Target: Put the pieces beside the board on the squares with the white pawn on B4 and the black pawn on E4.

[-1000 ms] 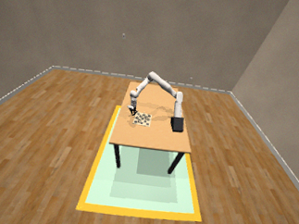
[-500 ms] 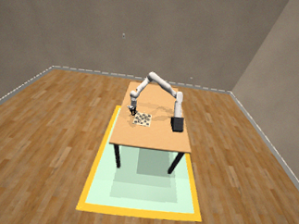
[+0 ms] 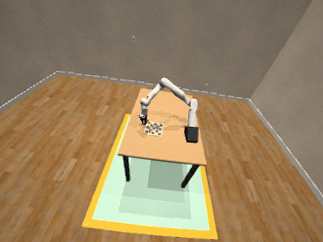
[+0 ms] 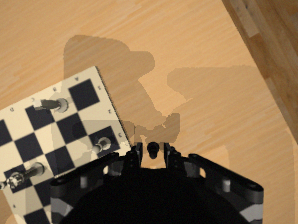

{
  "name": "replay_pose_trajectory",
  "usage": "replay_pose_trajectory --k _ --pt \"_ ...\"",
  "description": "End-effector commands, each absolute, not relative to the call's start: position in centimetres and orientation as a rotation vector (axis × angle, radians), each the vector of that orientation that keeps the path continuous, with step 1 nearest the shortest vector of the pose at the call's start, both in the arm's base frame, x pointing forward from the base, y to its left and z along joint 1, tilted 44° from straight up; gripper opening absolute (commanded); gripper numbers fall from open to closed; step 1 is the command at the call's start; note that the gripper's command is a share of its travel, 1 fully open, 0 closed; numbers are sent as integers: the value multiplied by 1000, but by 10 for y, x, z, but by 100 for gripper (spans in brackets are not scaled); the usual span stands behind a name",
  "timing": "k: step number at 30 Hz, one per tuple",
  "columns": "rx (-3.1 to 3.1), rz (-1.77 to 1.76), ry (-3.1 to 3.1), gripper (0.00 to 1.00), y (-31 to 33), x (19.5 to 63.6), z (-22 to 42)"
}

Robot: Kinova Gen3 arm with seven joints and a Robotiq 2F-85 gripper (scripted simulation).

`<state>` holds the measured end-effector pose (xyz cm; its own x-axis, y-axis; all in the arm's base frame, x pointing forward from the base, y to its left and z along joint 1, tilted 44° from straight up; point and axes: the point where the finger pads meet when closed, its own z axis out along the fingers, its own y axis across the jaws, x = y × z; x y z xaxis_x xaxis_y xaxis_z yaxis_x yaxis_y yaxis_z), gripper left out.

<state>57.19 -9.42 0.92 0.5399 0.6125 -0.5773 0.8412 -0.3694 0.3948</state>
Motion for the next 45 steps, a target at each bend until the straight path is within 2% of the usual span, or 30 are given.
replay_pose_trajectory --k 1,8,9,45 --pt "2110 -439 1170 34 -93 573 10" --pt "2110 -439 1170 34 -93 573 10" --pt "2110 -439 1170 0 -93 573 10" --pt "2110 -439 1170 0 -92 573 11"
